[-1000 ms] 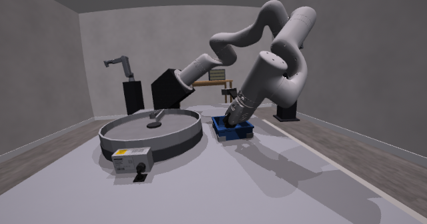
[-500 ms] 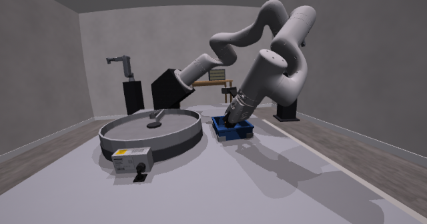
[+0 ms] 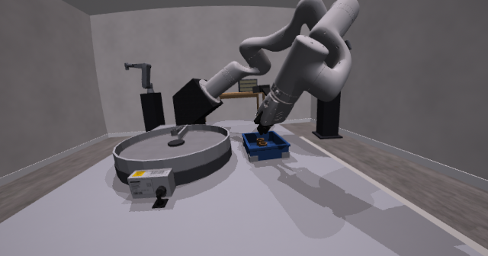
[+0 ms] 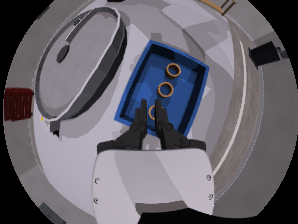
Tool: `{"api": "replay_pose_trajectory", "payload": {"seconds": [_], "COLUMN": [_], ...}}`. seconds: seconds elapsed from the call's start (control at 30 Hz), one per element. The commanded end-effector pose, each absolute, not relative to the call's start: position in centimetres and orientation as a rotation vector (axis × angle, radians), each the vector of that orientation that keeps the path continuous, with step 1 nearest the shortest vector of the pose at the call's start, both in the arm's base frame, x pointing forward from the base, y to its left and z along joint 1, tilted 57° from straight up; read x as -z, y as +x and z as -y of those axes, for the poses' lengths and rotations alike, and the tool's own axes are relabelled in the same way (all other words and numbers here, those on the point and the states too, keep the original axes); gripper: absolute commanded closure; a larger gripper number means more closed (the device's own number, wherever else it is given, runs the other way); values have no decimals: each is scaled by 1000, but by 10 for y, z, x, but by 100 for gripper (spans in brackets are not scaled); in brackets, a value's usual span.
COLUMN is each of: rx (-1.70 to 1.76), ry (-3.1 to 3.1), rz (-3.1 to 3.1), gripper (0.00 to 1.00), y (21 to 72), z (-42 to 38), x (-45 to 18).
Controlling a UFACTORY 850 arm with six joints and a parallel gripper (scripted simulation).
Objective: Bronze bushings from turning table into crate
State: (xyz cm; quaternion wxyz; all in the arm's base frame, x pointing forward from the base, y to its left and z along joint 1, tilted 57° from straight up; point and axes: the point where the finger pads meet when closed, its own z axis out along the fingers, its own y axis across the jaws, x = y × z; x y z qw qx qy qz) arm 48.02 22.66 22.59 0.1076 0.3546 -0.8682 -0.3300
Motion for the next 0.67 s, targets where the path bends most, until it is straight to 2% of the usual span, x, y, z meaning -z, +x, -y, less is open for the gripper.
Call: {"api": "replay_pose_trajectory", "payload": {"seconds": [0.0,0.63], "rx": [972,972], "ry": [1044,1044], "rz": [2556,2556], "gripper": [88,88], "y": [478,477], "z": [-212,-205], "x": [-236,-240]}}
